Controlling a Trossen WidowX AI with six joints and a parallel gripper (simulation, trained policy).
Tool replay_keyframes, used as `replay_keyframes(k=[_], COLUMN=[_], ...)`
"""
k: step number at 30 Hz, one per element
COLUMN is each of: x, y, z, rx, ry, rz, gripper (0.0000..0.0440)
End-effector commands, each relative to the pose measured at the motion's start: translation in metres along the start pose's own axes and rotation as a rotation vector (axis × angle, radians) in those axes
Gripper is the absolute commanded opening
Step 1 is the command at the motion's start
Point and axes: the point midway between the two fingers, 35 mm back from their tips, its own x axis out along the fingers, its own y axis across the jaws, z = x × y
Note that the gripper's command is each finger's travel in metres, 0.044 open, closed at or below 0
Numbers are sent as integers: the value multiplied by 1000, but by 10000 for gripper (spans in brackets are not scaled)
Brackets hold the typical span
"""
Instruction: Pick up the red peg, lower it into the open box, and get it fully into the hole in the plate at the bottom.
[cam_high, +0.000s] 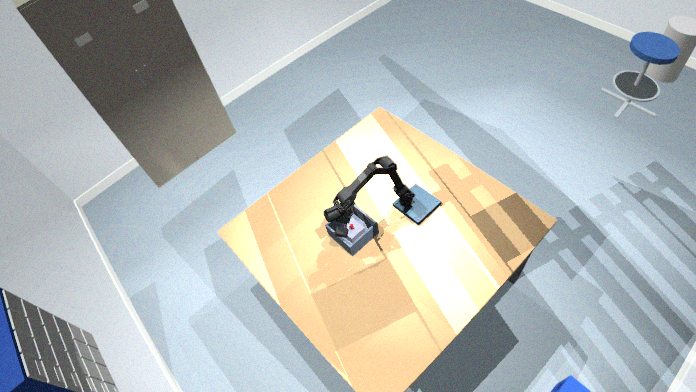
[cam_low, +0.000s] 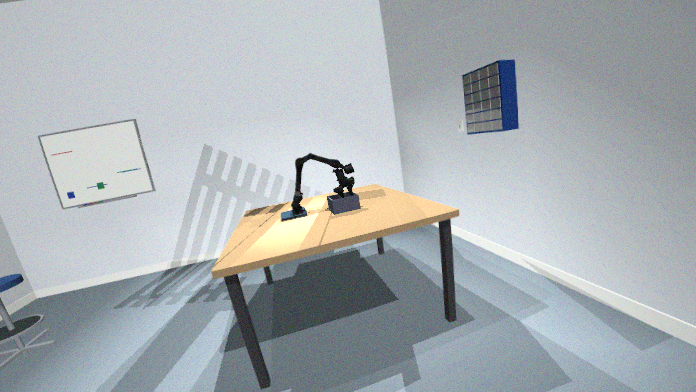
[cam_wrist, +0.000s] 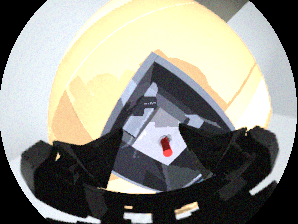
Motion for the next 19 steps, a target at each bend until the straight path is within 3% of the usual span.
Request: replay_keyframes(k=[1,19], x=[-5,-37], y=[12,63], z=[6,23], rx=[-3,-37], ry=[27,47], rz=[29,165], gripper=[440,440])
